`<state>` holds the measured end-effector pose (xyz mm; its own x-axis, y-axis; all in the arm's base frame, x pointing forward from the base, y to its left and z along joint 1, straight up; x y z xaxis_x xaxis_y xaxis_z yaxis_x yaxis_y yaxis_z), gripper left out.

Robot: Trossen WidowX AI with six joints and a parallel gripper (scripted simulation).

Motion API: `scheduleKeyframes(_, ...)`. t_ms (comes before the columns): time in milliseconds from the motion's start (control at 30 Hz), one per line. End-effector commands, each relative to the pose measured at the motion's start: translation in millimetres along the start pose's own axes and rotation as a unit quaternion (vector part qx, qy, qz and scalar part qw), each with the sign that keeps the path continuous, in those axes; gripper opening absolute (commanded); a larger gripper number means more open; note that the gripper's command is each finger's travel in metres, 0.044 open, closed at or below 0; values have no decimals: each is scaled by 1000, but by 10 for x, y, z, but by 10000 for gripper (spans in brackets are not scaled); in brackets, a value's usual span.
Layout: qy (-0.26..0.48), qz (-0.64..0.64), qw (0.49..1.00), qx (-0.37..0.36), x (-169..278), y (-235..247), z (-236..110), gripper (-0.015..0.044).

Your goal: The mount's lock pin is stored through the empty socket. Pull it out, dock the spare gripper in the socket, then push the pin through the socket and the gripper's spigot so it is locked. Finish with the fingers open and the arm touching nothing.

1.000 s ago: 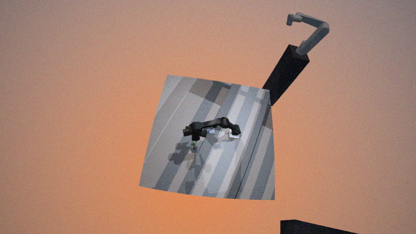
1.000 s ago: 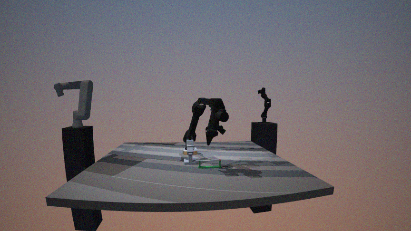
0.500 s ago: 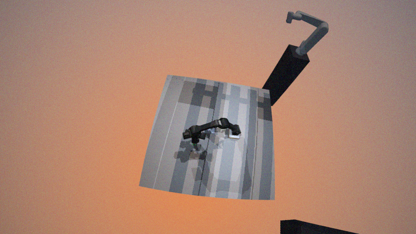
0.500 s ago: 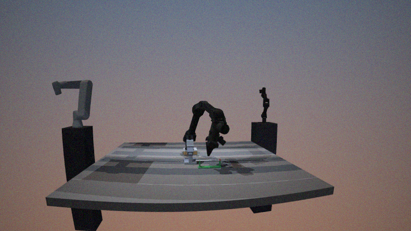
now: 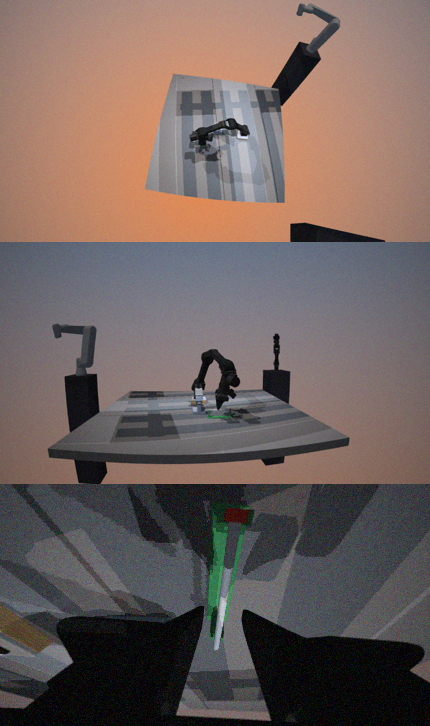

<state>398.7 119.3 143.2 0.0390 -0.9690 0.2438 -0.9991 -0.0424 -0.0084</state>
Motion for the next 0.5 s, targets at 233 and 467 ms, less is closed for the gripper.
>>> scheduleKeyframes(233, 2, -3, 1000, -3, -49, -4, 200, 180)
scheduleKeyframes(467, 2, -3, 1000, -3, -77, -6, 310, 180)
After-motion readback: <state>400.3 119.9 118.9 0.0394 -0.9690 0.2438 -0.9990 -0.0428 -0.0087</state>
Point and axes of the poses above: the point midway between the two fingers, 35 mm back from their tips, its own z axis out along the fingers, its own y axis across the jaws, x = y × z, the point moved 8 cm from there along -z, back along the fingers, and after that the axes turned 7 degrees about -z, right-handed, at the moved point
